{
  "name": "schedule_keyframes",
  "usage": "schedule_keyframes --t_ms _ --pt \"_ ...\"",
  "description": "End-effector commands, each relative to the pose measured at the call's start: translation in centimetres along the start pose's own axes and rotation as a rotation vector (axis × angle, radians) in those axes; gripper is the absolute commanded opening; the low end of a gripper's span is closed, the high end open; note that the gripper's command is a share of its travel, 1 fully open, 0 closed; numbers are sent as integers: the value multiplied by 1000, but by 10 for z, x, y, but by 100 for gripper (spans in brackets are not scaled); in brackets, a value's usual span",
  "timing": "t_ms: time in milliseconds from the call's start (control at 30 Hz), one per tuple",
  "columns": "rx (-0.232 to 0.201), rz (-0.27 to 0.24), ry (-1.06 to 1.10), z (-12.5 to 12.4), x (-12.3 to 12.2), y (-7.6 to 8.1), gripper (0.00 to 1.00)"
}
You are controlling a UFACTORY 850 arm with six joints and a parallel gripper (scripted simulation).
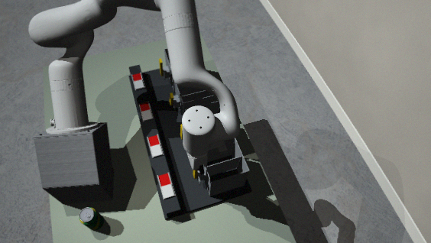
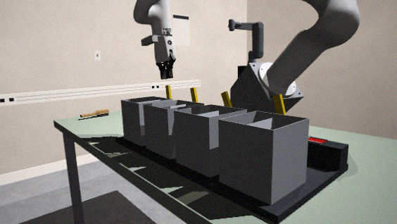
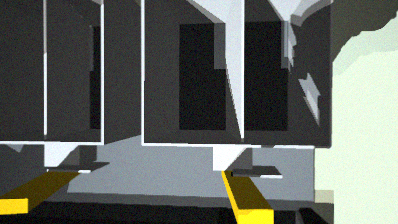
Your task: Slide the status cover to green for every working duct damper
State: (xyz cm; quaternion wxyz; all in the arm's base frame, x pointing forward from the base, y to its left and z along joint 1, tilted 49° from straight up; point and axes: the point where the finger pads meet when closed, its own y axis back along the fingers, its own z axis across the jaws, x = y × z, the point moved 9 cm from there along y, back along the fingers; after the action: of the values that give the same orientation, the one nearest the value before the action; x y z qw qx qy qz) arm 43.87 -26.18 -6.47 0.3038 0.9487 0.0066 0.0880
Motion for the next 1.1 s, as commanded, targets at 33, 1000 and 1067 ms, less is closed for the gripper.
schedule_keyframes --t_ms 33,1000,1067 --pt "-2 1 1 0 0 1 39" --pt "-3 0 0 1 0 -35 39" --pt "-3 0 0 1 0 -40 39"
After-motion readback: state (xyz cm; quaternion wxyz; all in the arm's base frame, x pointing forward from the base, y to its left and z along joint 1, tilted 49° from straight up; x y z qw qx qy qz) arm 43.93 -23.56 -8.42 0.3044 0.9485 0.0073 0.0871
